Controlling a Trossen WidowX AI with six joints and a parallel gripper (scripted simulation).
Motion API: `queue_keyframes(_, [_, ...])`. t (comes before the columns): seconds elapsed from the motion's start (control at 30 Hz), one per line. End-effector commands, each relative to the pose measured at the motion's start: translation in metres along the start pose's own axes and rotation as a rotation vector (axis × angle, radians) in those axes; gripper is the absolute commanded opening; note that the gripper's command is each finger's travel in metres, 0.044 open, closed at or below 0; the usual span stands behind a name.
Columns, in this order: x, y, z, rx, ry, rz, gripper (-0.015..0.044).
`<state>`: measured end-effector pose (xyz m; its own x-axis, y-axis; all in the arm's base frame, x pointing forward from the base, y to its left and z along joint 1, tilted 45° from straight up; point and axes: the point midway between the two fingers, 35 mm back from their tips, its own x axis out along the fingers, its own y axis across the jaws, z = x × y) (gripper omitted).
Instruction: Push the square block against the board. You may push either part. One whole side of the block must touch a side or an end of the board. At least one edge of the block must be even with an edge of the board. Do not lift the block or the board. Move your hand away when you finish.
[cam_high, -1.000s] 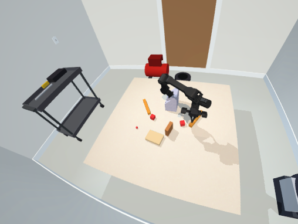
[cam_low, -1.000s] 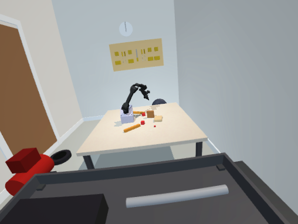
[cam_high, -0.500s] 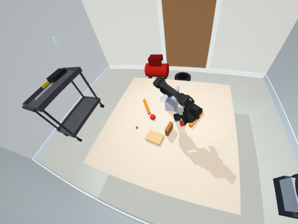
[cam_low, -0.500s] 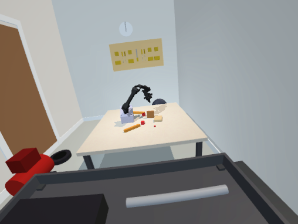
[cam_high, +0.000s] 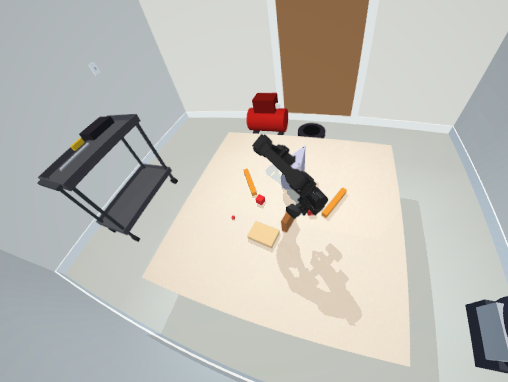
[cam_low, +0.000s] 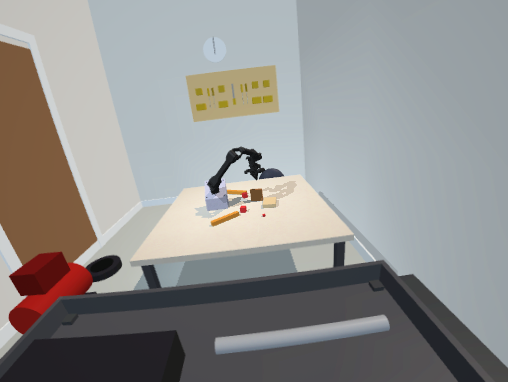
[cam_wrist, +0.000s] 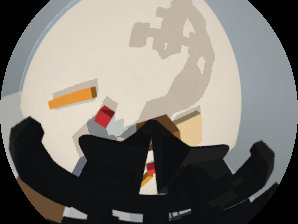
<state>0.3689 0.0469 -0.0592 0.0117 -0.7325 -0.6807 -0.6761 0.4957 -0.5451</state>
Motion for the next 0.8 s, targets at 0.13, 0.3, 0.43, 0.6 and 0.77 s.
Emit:
queue_keyframes(0.13, [0.012, -0.014, -0.02, -0.229, 0.026, 0.074, 0.0])
queue_keyframes(0.3, [0.021, -0.021, -0.035, -0.384, 0.036, 0.129, 0.0])
queue_keyframes(0.43, [0.022, -0.022, -0.037, -0.405, 0.036, 0.137, 0.0])
queue_keyframes(0.6, [0.07, -0.017, -0.04, -0.405, 0.038, 0.135, 0.0])
queue_keyframes(0.77, [0.072, -0.017, -0.041, -0.405, 0.039, 0.135, 0.0])
